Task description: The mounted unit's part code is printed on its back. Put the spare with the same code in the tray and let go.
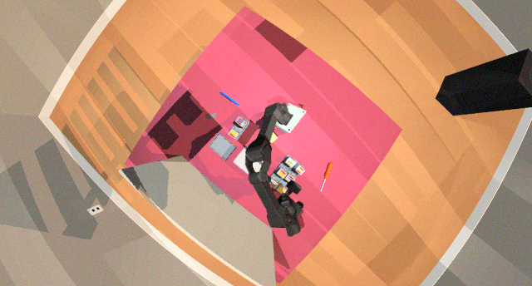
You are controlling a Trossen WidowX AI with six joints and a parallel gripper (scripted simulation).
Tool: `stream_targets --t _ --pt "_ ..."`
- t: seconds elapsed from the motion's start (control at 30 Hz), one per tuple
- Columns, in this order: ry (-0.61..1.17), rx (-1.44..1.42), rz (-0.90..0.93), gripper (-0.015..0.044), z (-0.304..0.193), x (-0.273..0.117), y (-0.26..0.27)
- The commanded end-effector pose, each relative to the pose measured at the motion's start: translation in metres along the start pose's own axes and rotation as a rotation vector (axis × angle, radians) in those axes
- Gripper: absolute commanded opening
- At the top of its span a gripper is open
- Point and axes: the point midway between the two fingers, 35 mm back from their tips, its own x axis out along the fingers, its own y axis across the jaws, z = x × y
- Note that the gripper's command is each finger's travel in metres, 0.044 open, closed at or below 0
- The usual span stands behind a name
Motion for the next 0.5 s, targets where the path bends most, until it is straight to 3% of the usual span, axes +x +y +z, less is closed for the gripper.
stream_targets --t 0.0,0.17,0.47 --pt "-0.016 -0.029 -0.004 0.0440 0.002 -0.003 -0.002" --pt "-0.015 -0.029 -0.004 0.0309 0.009 0.028 -0.005" --pt "-0.015 -0.028 -0.004 0.0300 0.011 0.037 -0.005"
